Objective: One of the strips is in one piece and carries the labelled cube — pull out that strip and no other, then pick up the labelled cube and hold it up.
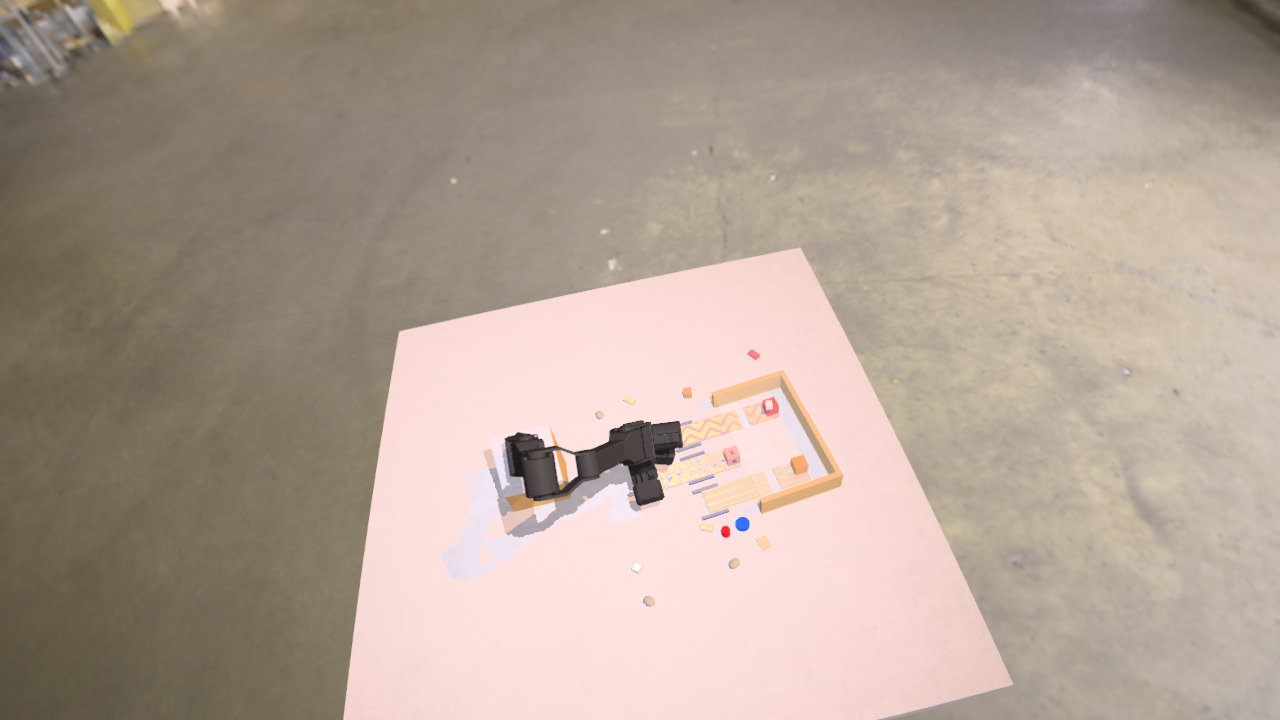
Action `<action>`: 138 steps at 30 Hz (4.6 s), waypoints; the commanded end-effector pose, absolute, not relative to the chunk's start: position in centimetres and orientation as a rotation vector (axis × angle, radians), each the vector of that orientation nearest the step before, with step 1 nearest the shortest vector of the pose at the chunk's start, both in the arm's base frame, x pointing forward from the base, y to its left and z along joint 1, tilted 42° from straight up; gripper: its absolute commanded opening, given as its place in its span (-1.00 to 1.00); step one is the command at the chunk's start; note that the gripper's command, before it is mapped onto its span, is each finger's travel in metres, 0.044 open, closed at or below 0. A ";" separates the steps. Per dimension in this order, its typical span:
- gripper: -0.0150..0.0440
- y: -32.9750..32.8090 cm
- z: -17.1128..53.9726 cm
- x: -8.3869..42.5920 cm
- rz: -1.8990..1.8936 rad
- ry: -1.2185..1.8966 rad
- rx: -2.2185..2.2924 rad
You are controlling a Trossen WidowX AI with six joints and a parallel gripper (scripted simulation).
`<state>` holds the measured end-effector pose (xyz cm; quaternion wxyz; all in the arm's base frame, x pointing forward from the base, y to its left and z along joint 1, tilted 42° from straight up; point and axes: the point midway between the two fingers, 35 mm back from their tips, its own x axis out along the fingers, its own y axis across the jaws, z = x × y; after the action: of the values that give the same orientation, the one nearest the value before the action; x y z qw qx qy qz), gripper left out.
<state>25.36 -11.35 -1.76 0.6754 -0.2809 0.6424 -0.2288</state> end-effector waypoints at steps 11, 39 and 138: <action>-0.49 -11.8 -2.2 22.5 -0.512 1.477 -0.636; -0.49 -11.9 -2.1 21.0 -0.512 1.478 -0.637; 0.36 -7.1 1.9 42.6 -0.518 1.461 -0.622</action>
<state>42.53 -6.79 2.23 0.6714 -0.2736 0.6487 -0.2312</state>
